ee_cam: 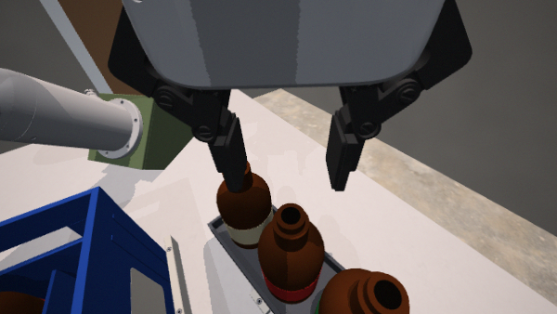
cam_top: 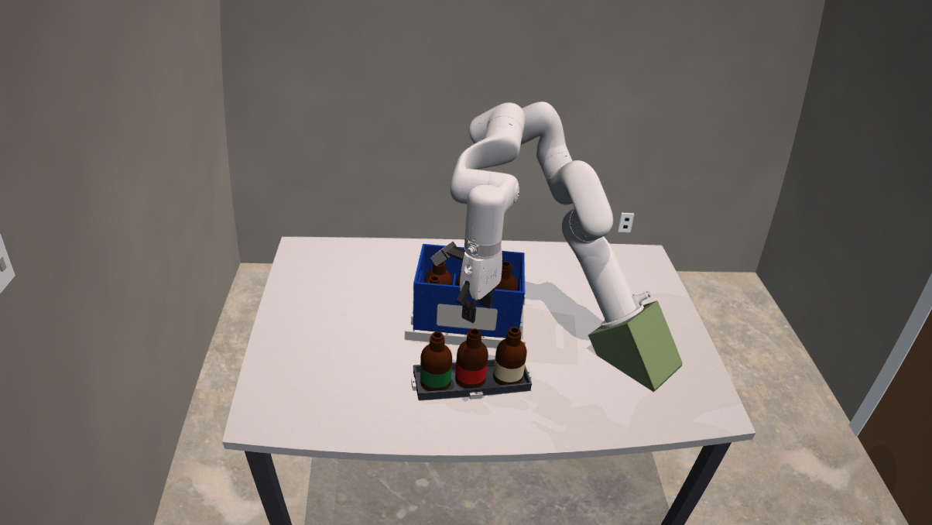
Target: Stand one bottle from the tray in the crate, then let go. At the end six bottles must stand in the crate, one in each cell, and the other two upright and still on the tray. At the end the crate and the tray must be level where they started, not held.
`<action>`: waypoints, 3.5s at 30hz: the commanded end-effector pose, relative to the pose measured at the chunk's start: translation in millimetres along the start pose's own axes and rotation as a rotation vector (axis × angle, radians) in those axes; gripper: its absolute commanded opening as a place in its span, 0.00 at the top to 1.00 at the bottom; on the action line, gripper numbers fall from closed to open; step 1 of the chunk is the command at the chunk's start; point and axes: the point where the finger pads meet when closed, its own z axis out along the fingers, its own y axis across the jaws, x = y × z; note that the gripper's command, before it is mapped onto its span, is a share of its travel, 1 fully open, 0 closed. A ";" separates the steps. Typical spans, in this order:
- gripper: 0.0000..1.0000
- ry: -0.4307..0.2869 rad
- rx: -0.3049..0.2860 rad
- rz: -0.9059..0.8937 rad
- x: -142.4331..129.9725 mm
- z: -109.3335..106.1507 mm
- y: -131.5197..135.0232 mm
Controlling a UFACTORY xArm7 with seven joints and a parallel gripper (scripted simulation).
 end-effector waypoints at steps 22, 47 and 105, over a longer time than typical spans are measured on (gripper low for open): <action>0.35 0.000 0.004 0.000 -0.8 28.2 -2.7; 0.35 0.000 0.004 0.000 -1.0 33.3 -3.0; 0.35 0.000 0.004 0.000 -1.0 44.7 -4.3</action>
